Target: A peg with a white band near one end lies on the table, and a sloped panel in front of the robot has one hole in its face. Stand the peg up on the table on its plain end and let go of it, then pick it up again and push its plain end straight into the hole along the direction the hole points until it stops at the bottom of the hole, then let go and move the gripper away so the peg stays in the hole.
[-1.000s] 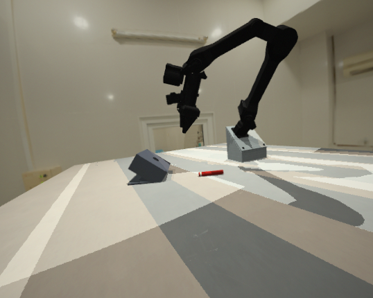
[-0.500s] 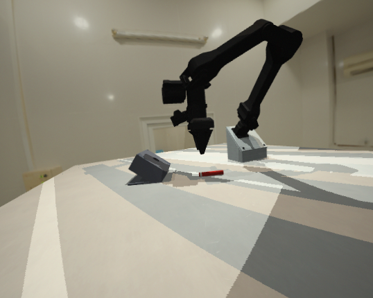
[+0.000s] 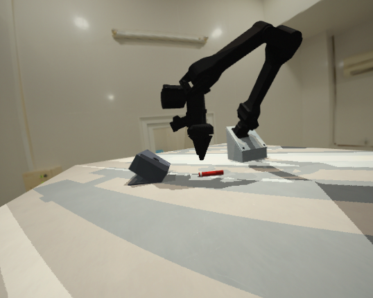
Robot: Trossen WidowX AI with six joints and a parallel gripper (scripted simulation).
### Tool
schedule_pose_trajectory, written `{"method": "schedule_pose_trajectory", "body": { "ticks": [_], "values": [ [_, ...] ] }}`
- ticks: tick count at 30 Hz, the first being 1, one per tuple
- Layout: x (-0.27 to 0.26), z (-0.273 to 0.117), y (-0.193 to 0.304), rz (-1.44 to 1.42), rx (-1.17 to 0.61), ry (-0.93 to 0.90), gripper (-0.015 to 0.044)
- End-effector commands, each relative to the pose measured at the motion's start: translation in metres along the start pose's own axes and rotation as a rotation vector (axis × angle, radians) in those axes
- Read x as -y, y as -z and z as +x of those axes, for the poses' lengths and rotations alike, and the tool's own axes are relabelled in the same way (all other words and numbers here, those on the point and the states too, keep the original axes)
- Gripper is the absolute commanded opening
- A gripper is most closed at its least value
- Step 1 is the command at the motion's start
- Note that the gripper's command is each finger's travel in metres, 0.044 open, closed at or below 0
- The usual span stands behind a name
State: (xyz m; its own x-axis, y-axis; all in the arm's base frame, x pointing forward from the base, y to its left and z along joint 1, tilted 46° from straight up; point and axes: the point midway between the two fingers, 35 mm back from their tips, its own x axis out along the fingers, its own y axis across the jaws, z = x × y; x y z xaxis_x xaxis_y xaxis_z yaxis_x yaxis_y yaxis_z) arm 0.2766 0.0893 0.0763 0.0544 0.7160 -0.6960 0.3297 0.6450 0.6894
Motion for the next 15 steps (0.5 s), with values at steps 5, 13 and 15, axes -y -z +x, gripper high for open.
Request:
{"method": "schedule_pose_trajectory", "body": {
  "ticks": [5,13,15],
  "values": [
    [0.001,0.014,0.002,0.008,-0.007,-0.002,0.044],
    [0.001,0.027,0.002,0.009,-0.007,-0.001,0.044],
    [0.001,0.03,0.002,0.009,-0.007,-0.001,0.044]
  ]
}}
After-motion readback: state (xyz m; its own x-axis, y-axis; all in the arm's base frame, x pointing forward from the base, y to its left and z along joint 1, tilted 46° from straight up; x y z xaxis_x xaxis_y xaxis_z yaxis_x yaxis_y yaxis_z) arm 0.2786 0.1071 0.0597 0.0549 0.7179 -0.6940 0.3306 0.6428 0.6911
